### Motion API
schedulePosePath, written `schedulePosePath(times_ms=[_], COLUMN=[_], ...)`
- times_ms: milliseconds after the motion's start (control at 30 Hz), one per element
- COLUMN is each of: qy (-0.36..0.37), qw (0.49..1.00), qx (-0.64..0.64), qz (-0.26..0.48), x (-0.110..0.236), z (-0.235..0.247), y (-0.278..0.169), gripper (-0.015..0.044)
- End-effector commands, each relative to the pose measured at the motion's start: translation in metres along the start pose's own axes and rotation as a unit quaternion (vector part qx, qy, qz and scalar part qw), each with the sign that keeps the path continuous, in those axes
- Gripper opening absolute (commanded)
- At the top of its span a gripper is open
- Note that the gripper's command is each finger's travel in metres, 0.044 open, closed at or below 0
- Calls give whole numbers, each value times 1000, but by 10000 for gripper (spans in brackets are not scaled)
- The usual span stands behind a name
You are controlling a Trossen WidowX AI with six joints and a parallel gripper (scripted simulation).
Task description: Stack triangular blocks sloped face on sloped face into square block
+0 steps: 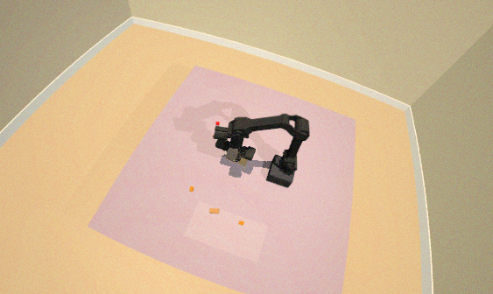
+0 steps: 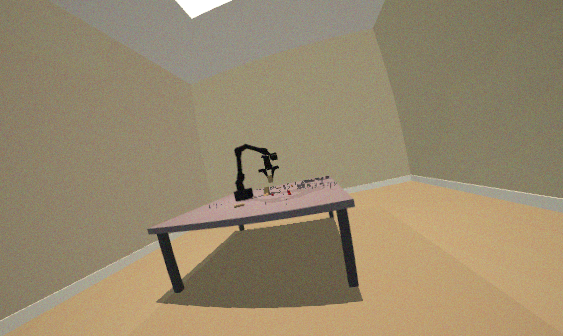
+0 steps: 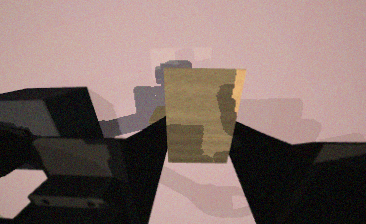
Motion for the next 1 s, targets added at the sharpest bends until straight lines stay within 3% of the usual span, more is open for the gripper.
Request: schedulePosePath(times_ms=[0, 967], qy=[1, 6], qw=[1000, 1000], qx=[3, 12], qz=[-1, 5], x=[3, 26], z=[4, 55], y=[-16, -132], gripper=[0, 0])
Point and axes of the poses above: the point midway between the two fingers, 35 mm back from their tips, its own x axis back along the fingers, its own z axis across the jaws, y = z × x, the point moved 10 cm from there along x, back along the fingers, and after that the axes turned 7 degrees about x, right-handed, at the moved point
